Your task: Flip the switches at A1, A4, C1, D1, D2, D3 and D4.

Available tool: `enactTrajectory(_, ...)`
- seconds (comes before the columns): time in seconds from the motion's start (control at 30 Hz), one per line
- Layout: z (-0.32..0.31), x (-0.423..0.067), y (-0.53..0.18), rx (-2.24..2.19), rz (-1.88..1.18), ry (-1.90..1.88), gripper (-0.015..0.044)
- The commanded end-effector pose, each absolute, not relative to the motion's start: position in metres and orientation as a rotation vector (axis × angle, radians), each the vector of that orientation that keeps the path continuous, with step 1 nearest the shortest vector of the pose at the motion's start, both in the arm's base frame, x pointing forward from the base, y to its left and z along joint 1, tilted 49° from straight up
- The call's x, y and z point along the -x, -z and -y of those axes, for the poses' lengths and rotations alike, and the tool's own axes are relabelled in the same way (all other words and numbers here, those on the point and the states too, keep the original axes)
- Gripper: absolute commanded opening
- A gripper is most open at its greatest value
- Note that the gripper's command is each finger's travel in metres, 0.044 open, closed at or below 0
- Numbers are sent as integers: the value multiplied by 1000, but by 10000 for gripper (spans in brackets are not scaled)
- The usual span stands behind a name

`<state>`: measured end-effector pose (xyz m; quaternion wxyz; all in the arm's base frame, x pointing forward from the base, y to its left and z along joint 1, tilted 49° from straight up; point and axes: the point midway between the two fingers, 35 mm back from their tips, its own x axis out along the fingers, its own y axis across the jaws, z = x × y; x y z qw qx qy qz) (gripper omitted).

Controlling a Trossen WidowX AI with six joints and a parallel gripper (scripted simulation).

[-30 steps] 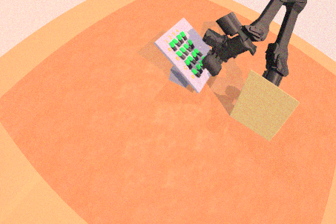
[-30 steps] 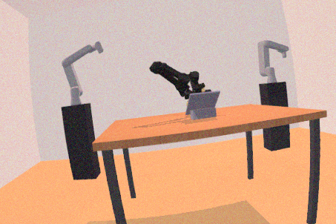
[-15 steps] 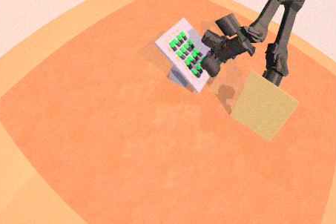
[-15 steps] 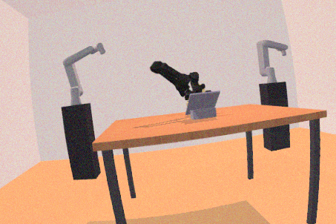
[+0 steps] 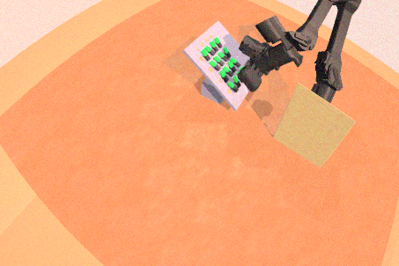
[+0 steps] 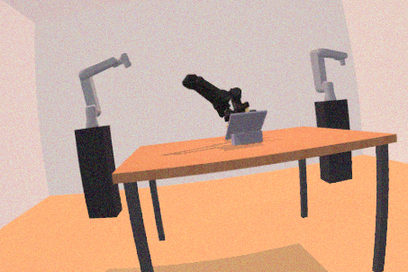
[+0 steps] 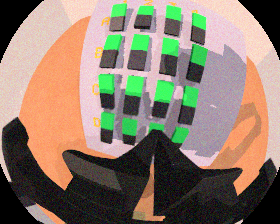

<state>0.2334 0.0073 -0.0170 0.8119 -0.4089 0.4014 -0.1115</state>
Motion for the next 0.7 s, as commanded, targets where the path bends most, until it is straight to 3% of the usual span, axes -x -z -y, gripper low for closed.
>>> enactTrajectory(0.0,-7,-234,18,874,-858,233,0)
enactTrajectory(0.67,-6,-235,19,875,-858,233,0)
